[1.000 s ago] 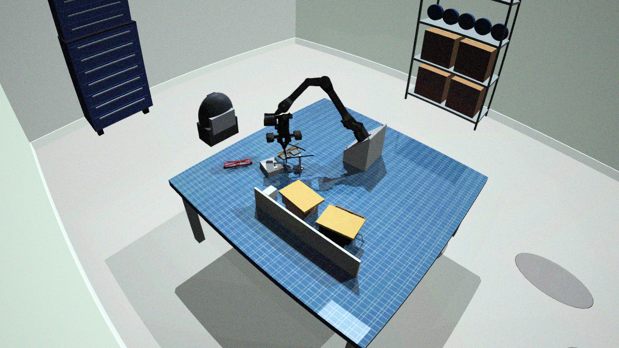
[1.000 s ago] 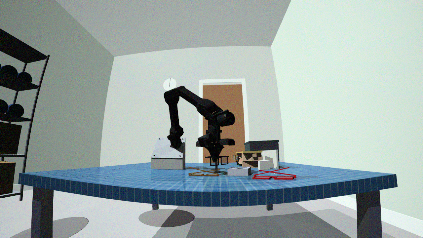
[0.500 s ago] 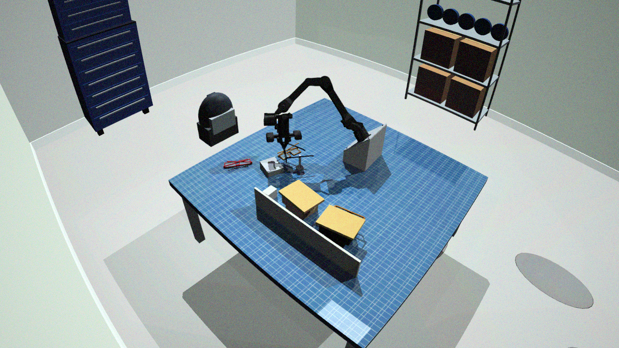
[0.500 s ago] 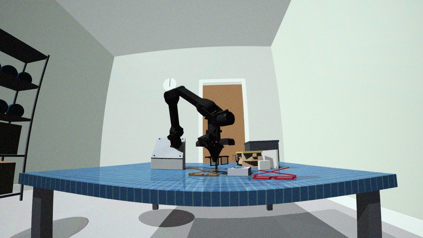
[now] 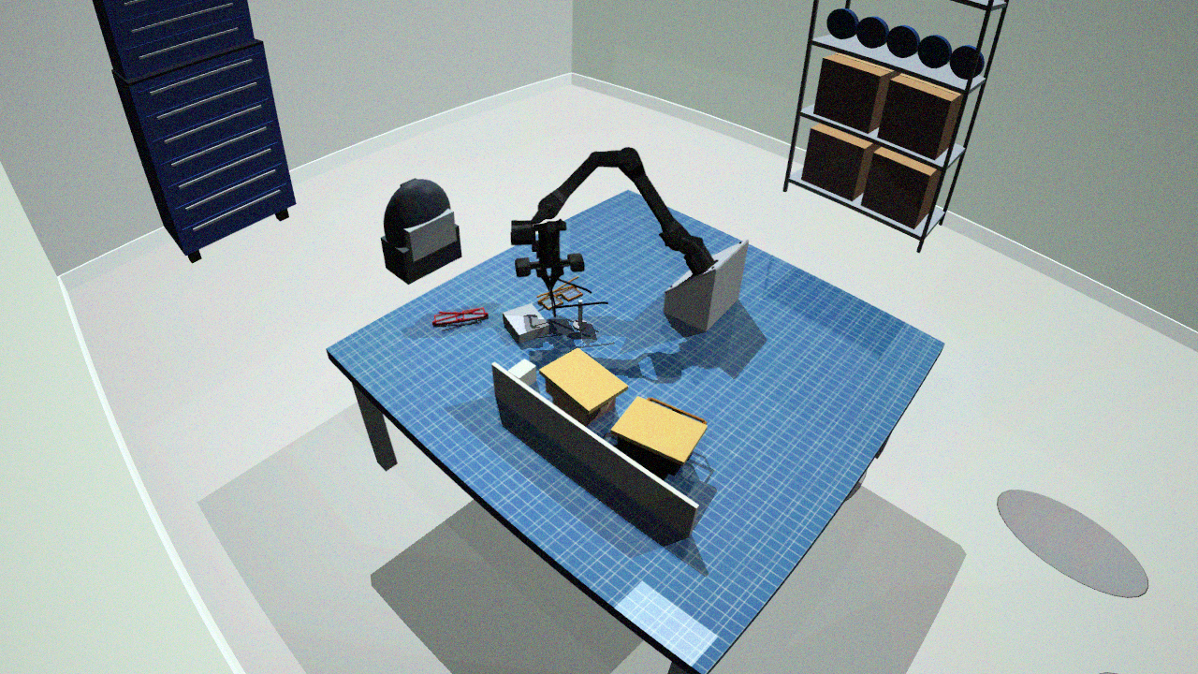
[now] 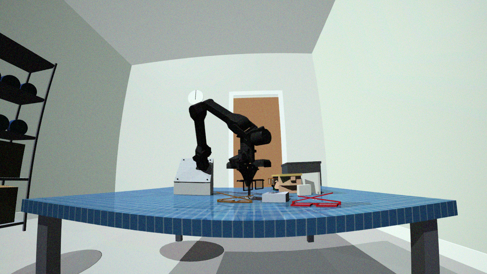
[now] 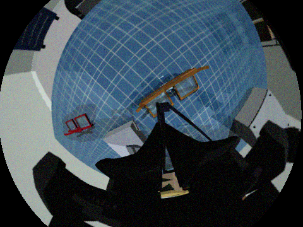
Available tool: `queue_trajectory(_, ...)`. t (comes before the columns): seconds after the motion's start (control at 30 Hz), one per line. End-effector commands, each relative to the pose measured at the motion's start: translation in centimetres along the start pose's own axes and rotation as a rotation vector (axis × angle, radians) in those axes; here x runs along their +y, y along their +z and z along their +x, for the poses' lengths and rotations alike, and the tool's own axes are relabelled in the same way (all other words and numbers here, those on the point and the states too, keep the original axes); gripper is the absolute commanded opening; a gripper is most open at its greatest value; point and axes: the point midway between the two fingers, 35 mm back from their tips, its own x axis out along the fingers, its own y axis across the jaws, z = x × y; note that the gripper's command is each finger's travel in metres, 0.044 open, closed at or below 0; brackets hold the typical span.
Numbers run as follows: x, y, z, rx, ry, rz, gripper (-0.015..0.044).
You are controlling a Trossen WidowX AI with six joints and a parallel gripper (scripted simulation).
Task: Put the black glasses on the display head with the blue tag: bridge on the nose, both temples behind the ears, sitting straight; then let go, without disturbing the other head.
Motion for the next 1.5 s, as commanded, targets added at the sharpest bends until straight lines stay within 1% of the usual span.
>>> queue_trajectory(0.0, 0.0, -0.2, -0.6, 0.0, -0.002, 0.003, 0.0)
queue_trajectory(0.27, 0.0, -0.6, -5.7, 0.002, -0.003, 0.003, 0.0)
queue_trajectory(0.4, -0.1, -0.7, -5.8, 0.002, -0.004, -0.01, 0.0)
queue_trajectory(0.5, -0.2, -1.4, -5.8, 0.005, -0.006, -0.081, 0.0)
queue_trajectory(0.97, -1.9, -7.7, -5.4, 0.022, -0.013, -0.753, 0.0)
queue_trajectory(1.47, -4.8, -13.8, -5.7, 0.017, -0.003, -1.495, 0.0)
